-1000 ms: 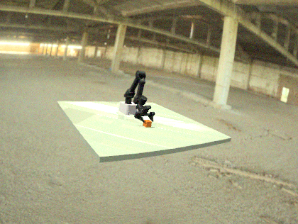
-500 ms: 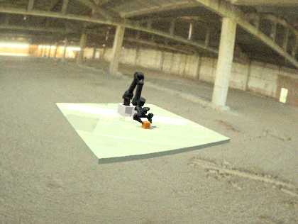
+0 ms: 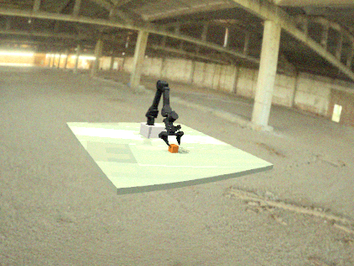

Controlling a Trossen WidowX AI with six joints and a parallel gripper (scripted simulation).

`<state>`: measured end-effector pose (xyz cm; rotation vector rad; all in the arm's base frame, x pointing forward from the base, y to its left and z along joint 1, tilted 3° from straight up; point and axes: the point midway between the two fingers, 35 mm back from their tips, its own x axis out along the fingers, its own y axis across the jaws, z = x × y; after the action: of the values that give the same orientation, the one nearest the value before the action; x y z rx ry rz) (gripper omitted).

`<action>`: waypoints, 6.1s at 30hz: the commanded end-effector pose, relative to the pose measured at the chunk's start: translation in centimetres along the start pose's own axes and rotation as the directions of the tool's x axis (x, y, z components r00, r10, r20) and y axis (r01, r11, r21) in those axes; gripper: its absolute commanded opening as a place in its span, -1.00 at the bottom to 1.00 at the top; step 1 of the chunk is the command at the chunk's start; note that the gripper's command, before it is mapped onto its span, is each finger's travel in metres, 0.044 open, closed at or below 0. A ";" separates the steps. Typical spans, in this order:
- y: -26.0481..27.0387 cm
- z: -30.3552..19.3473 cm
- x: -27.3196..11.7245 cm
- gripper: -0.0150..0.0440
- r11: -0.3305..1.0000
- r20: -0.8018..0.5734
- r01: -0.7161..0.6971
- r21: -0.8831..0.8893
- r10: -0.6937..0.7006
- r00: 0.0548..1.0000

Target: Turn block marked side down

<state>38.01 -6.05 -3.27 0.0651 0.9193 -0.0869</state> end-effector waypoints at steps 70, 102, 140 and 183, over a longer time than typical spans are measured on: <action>-0.1 1.2 1.6 1.00 1.000 -0.621 0.010 -0.017 -0.018 0.783; -0.1 0.9 1.9 -0.14 1.000 -0.621 0.010 -0.017 -0.018 0.783; -0.1 2.3 0.6 -0.49 1.000 -0.325 0.010 -0.014 -0.014 0.945; -0.2 0.4 3.1 -0.49 1.000 0.220 0.010 -0.014 -0.007 0.975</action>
<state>40.79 -6.61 -4.72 0.0302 0.7162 -0.0946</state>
